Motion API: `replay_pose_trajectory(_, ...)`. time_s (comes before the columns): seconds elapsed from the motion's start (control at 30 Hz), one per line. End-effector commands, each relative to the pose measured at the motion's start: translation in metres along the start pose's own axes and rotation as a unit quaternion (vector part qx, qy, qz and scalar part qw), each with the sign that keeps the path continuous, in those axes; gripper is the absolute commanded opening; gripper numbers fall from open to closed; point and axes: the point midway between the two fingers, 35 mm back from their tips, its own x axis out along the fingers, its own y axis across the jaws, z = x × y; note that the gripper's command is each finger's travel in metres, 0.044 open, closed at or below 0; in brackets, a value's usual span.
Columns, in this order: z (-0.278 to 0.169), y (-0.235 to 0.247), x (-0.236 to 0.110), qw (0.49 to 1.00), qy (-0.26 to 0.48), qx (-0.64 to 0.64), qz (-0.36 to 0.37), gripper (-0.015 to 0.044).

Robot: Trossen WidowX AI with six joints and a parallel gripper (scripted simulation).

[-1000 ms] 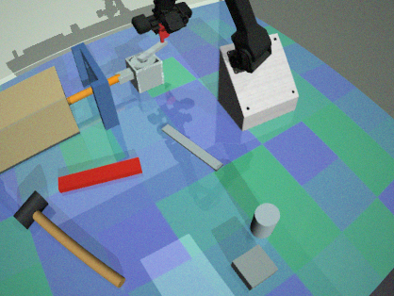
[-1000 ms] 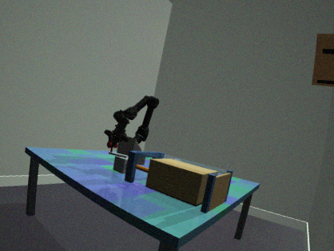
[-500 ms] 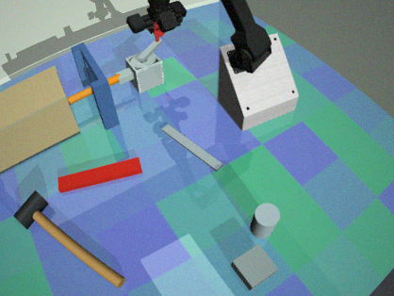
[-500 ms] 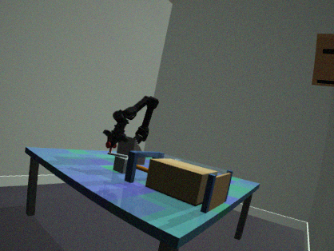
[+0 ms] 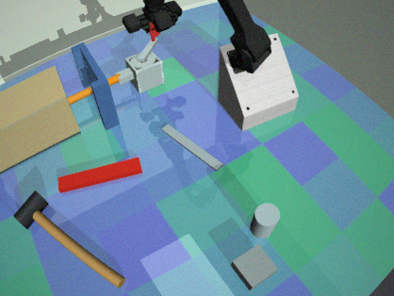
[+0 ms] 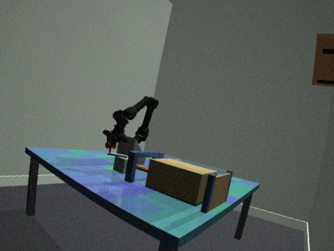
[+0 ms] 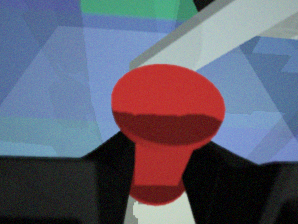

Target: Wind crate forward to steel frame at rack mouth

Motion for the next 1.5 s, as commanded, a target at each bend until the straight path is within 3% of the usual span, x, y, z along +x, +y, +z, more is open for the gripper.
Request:
replay_pose_trajectory(0.0, -0.005, -0.010, 0.004, 1.000, 0.003, -0.002, -0.010, 0.0000)
replay_pose_trajectory(1.47, -0.024, -0.055, 0.012, 1.000, 0.003, -0.003, -0.012, 0.0000)
